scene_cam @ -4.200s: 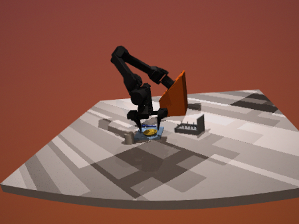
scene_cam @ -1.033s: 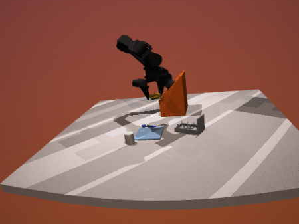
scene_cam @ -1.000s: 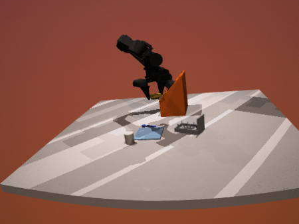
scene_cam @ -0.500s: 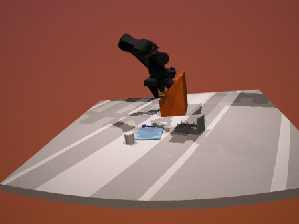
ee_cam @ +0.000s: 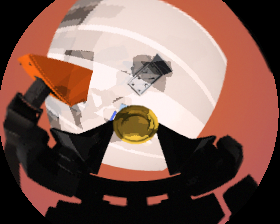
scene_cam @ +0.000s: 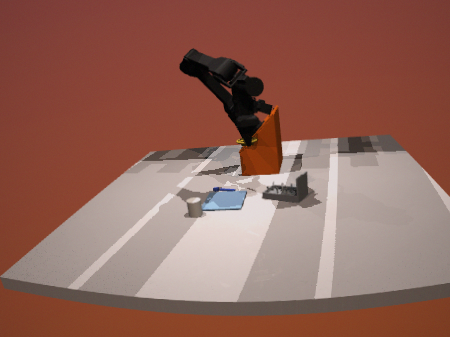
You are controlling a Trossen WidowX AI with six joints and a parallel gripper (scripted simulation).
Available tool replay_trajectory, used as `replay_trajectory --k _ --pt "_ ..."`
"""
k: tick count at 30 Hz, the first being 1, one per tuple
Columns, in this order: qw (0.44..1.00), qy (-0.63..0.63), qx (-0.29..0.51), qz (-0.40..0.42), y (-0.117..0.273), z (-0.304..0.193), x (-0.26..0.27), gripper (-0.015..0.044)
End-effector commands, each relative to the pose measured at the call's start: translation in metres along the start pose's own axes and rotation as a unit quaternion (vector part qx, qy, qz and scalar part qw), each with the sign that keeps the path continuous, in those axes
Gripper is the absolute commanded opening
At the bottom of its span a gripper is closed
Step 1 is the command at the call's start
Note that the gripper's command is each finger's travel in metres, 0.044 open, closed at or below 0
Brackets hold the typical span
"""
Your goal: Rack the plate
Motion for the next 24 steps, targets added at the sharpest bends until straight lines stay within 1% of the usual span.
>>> replay_trajectory --k 1,10,19,24 --pt "0.996 0.087 -0.001 0.002 -0.001 0.009 0.006 0.0" --pt "0.971 0.241 -0.001 0.002 -0.002 0.021 0.014 0.0" --pt "0.921 0.389 0.0 0.004 -0.003 0.032 0.023 0.0" --pt "0.911 0.412 0.0 0.004 -0.003 0.034 0.024 0.0"
Point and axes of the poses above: the point midway between the two fingers, 35 mm back from their tips, its own y axis back along the fingers, its own x axis across the jaws, z = x × y, the point moved 4 cm from there along y, back along the fingers, and after that the axes turned 1 degree about -y, right-handed, at the moved point
